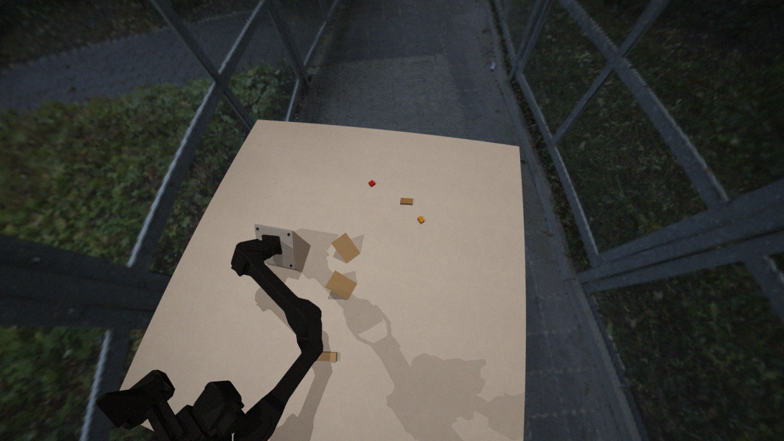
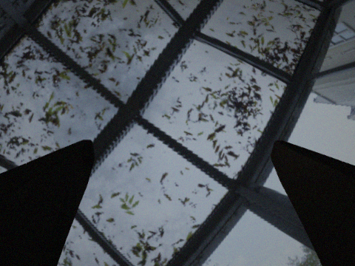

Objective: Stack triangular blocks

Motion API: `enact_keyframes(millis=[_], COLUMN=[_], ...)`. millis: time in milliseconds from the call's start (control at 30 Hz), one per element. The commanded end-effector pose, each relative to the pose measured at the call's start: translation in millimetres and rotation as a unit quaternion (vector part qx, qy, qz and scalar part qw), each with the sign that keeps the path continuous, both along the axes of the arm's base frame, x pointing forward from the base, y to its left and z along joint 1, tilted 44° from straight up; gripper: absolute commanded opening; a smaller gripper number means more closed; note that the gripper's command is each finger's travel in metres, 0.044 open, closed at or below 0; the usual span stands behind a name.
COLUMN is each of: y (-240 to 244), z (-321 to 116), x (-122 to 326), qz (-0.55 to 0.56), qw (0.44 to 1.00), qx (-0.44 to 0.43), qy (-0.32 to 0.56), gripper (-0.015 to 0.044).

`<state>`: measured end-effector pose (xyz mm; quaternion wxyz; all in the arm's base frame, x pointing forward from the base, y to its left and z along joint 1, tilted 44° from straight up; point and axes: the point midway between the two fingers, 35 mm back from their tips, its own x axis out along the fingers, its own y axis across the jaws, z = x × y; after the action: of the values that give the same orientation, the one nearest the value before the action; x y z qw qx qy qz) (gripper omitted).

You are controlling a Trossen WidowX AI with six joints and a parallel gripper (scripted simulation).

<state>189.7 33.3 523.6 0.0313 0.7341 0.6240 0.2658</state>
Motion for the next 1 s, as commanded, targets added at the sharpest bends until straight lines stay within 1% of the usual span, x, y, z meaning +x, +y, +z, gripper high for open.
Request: enact_keyframes(millis=[0, 67, 133, 233, 300, 367, 433, 467, 633, 733, 833, 967], y=[6, 14, 27, 50, 63, 81, 85, 92, 121, 139, 157, 168], z=[3, 2, -2, -14, -21, -33, -35, -39, -65, -86, -117, -160], x=[-38, -59, -81, -105, -113, -118, -121, -123, -118, -112, -92, -56], qz=[-0.093, -0.141, -0.185, -0.226, -0.241, -0.252, -0.25, -0.247, -0.23, -0.195, -0.122, 0.015], qw=[0.979, 0.947, 0.889, 0.779, 0.713, 0.618, 0.621, 0.614, 0.449, 0.346, 0.187, -0.009], qx=[-0.048, -0.082, -0.126, -0.19, -0.228, -0.28, -0.282, -0.291, -0.373, -0.412, -0.464, -0.505], qy=[-0.174, -0.278, -0.399, -0.553, -0.618, -0.69, -0.687, -0.691, -0.779, -0.82, -0.857, -0.863], gripper=[0.044, 0.044, 0.044, 0.044, 0.044, 0.044, 0.044, 0.044, 0.044, 0.044, 0.044, 0.044])
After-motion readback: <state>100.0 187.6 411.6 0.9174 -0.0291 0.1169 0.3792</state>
